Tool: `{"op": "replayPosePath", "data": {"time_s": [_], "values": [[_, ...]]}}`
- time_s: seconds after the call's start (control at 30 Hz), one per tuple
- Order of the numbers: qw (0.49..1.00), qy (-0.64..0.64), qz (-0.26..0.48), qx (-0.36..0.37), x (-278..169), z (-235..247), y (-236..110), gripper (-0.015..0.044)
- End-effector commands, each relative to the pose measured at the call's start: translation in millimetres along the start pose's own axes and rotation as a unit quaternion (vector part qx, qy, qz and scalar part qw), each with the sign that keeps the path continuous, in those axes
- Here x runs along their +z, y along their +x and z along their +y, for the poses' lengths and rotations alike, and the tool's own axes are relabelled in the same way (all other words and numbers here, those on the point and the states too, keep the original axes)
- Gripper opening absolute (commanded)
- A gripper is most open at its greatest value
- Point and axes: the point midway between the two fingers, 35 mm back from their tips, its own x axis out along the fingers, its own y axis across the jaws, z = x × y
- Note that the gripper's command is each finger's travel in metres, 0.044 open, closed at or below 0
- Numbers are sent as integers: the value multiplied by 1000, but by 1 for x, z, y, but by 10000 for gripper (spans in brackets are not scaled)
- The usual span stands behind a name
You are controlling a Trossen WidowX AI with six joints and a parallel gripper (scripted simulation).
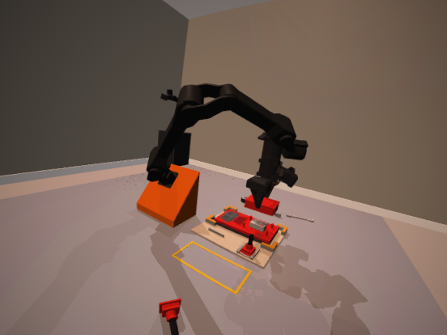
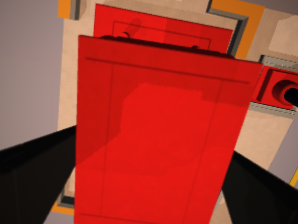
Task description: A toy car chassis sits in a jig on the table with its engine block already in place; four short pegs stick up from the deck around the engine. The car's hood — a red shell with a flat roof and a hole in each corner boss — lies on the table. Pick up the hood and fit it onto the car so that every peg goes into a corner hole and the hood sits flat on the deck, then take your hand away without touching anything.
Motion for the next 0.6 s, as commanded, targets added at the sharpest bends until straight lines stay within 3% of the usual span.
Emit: {"op": "replayPosePath", "data": {"time_s": [0.0,0.57], "values": [[1000,13,0,2,1,2,0,0],[1000,13,0,0,1,4,50,0]]}}
